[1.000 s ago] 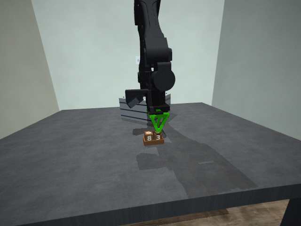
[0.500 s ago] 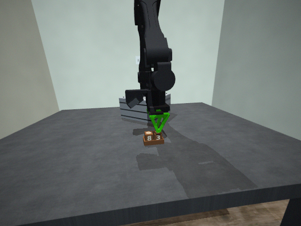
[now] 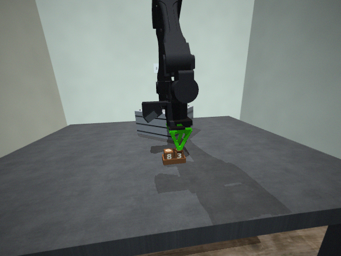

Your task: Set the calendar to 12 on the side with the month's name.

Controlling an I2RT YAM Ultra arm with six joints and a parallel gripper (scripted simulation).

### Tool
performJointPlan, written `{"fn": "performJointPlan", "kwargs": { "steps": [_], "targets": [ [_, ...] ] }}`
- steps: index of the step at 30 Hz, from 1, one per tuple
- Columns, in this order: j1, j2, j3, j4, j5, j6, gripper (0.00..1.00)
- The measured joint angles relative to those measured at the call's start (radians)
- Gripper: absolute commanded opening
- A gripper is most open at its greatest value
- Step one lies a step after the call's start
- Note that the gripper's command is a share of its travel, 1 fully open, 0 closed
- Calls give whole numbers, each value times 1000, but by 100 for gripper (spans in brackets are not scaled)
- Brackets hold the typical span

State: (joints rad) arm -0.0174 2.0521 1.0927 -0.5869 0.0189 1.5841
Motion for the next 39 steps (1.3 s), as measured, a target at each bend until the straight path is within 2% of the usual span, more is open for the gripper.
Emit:
{"fn": "performJointPlan", "kwargs": {
  "steps": [25,39],
  "targets": [
    [0,15,-6,19,0,0,45],
    [0,74,-20,82,0,0,45]
  ]
}}
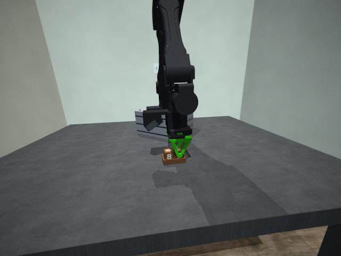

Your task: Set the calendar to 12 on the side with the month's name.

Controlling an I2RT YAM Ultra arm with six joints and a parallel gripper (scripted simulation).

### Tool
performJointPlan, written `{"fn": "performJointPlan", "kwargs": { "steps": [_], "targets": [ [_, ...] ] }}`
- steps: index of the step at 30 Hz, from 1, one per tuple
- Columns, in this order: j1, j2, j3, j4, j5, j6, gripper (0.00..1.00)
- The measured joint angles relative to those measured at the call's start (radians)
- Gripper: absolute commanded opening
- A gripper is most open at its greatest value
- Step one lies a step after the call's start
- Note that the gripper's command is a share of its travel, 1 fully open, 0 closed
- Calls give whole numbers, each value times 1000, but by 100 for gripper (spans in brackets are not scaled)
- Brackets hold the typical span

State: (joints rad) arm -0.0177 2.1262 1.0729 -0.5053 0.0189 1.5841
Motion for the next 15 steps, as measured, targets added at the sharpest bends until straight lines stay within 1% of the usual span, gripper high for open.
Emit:
{"fn": "performJointPlan", "kwargs": {
  "steps": [15],
  "targets": [
    [0,4,-1,17,0,0,45]
  ]
}}
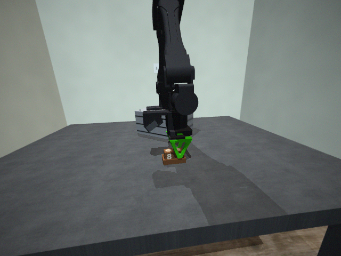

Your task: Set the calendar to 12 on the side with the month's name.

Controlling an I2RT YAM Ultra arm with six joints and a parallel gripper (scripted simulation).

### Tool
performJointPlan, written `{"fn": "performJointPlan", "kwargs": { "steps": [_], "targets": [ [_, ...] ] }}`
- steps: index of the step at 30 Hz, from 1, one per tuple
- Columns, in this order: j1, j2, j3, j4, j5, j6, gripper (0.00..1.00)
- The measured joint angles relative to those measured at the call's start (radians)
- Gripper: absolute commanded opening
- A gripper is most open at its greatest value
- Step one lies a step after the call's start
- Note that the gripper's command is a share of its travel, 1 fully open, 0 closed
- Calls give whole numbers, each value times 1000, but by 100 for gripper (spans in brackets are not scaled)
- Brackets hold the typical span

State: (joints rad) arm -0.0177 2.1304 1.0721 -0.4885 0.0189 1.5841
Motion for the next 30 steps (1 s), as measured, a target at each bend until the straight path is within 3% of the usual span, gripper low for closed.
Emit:
{"fn": "performJointPlan", "kwargs": {
  "steps": [25,26,30],
  "targets": [
    [0,0,0,0,0,0,45],
    [0,0,0,0,0,0,26],
    [0,0,0,0,0,0,26]
  ]
}}
